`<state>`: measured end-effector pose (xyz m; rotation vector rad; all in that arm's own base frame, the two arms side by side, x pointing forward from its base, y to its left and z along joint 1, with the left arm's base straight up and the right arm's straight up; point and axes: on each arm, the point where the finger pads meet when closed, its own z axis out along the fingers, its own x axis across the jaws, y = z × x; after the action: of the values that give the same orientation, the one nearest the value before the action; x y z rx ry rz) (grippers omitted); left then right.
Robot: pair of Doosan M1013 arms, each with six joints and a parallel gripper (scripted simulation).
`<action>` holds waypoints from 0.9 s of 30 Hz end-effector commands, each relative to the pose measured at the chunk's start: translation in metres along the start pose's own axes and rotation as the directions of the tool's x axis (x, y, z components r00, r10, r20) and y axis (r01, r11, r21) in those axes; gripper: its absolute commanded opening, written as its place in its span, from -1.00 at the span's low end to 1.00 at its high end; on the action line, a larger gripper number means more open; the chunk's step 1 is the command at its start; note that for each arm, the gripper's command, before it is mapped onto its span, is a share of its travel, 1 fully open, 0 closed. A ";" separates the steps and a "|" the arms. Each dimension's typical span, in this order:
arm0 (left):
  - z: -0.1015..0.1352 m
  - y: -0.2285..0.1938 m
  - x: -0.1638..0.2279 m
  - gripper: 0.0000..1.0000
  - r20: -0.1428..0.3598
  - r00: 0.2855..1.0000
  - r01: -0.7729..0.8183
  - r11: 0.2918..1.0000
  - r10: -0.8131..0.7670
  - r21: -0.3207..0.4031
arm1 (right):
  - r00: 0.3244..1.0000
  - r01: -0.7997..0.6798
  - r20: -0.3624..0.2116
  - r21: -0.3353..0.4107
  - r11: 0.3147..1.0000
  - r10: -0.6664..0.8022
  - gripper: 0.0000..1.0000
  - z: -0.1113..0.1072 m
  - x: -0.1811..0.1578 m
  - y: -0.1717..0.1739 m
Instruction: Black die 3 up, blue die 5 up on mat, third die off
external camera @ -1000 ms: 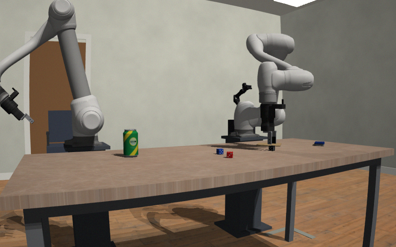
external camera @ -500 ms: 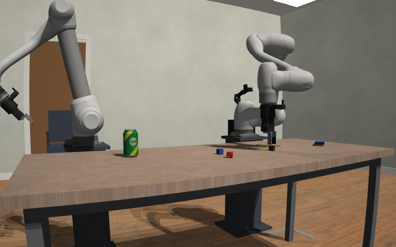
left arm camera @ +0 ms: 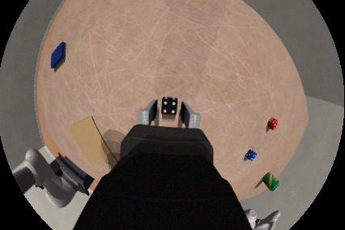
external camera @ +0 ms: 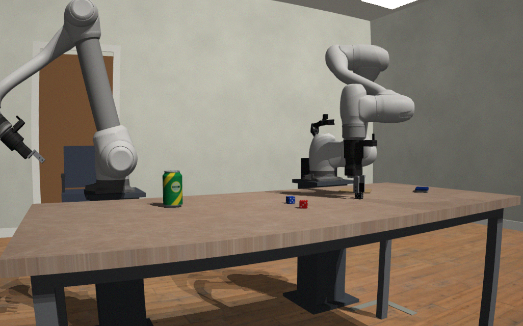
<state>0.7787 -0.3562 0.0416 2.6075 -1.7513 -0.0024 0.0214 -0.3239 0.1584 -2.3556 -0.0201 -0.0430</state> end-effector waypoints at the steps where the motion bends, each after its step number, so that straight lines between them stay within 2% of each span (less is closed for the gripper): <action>1: 0.004 0.000 0.000 0.57 -0.001 1.000 0.000 1.000 0.000 0.001 | 1.000 0.000 0.000 -0.001 1.000 0.000 1.00 0.000 0.000 0.000; 8: 0.015 0.000 0.000 0.57 -0.001 1.000 0.000 1.000 0.000 0.001 | 1.000 0.000 0.000 -0.001 1.000 0.000 1.00 0.000 0.000 0.000; 27: 0.020 0.000 0.000 0.57 -0.001 1.000 0.000 1.000 0.000 0.001 | 1.000 0.000 0.000 -0.001 1.000 0.000 1.00 0.000 0.000 0.000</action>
<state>0.7786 -0.3562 0.0203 2.6075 -1.7513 -0.0023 0.0214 -0.3239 0.1584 -2.3556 -0.0201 -0.0430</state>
